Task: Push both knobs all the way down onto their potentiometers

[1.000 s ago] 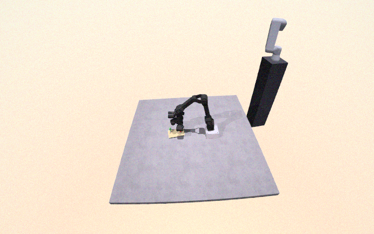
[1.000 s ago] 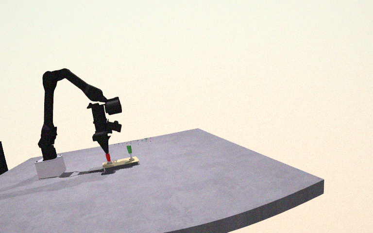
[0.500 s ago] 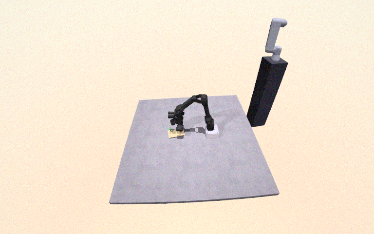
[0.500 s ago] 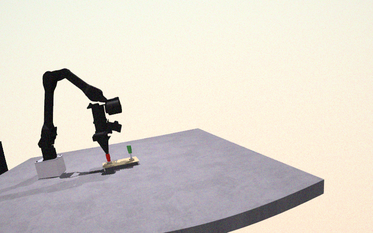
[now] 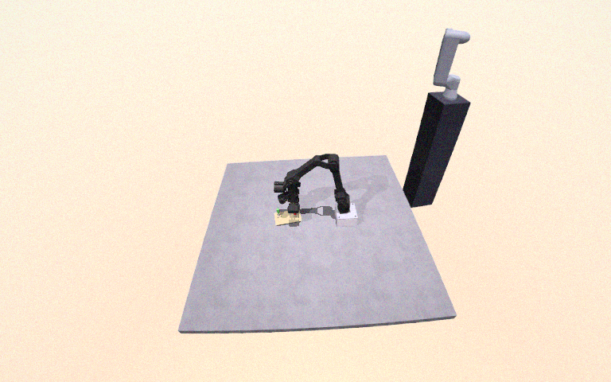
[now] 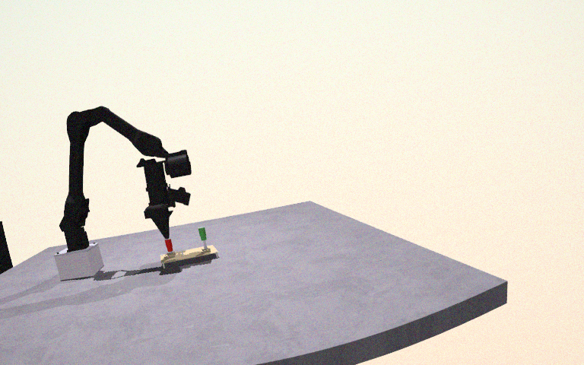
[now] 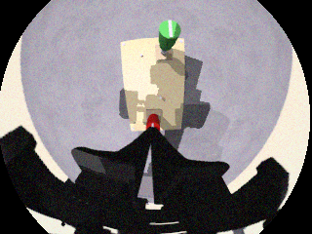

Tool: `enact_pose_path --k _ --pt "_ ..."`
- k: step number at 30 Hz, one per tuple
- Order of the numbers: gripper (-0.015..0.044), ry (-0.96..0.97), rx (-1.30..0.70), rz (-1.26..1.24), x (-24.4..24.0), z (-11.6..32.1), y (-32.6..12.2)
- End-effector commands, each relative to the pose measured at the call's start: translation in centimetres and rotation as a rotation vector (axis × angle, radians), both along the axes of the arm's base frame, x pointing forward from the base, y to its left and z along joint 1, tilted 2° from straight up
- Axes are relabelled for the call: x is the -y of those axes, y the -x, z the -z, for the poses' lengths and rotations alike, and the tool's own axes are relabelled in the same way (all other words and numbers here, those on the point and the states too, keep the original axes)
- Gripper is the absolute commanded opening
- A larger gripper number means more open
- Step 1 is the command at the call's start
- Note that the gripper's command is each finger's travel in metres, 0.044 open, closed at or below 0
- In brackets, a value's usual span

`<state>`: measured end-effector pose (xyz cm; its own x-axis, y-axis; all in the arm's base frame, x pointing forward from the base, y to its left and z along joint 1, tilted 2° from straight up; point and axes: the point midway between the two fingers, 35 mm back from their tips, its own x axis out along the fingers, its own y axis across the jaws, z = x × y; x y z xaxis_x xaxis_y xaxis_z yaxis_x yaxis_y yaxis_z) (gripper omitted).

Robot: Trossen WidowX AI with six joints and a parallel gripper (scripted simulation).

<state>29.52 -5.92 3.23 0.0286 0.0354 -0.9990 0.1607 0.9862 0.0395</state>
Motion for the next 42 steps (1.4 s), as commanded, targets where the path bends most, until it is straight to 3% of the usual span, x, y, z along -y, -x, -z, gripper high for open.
enact_pose_path --k 1,4,12,20,35,42 --pt "0.0000 0.004 0.003 0.000 0.1 -0.8 0.0" --pt "0.0000 0.004 0.003 0.000 0.1 -1.2 0.0" --pt "0.0210 0.001 0.003 0.001 0.0 -0.7 0.0" --pt "0.0000 -0.022 0.083 0.037 0.5 -1.2 -2.3" --pt "0.0000 0.005 0.012 0.000 1.9 -6.3 -9.8" --pt "0.0000 0.005 0.011 0.000 1.8 -4.4 -9.9"
